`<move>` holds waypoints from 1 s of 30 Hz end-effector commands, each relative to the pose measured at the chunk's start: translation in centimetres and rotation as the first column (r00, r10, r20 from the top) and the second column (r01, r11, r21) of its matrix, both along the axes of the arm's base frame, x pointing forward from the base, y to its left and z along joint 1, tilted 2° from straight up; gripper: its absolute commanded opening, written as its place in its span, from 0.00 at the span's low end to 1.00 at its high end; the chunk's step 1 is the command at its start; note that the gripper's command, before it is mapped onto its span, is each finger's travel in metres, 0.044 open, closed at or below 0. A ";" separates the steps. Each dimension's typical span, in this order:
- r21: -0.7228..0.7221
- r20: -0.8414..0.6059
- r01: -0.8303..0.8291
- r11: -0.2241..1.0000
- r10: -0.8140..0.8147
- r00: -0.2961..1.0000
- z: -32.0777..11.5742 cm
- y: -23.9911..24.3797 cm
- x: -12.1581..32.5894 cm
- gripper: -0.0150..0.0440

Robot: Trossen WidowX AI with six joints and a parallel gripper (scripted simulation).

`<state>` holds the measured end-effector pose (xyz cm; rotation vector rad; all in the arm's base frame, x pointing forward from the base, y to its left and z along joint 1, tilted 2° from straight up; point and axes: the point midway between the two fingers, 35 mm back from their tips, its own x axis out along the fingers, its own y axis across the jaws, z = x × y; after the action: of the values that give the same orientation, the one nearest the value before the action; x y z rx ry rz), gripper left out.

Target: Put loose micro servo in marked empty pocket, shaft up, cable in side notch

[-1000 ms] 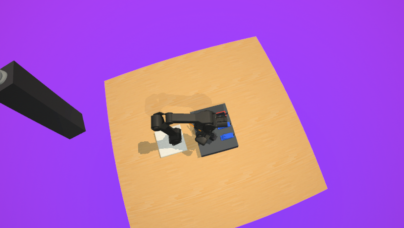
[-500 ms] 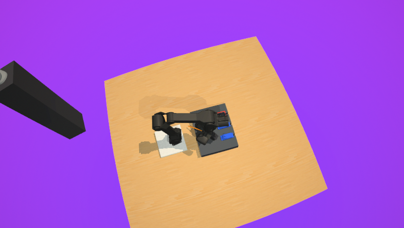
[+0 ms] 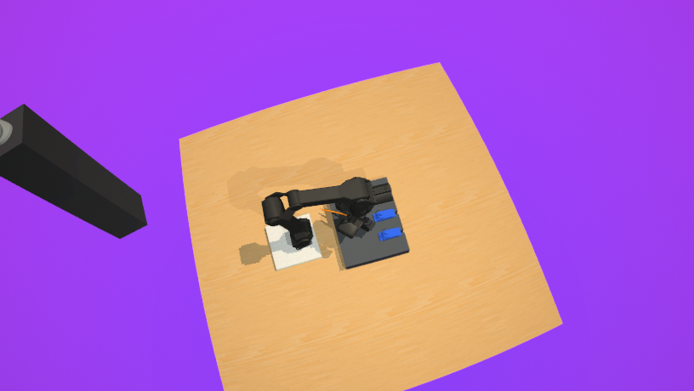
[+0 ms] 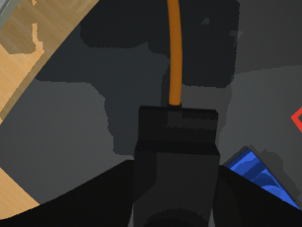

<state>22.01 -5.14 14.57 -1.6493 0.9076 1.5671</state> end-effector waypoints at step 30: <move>0.014 0.008 0.186 0.982 -0.186 0.983 -0.1 8.6 1.7 0.25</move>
<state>23.51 3.37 14.30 -1.5647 0.9684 1.4968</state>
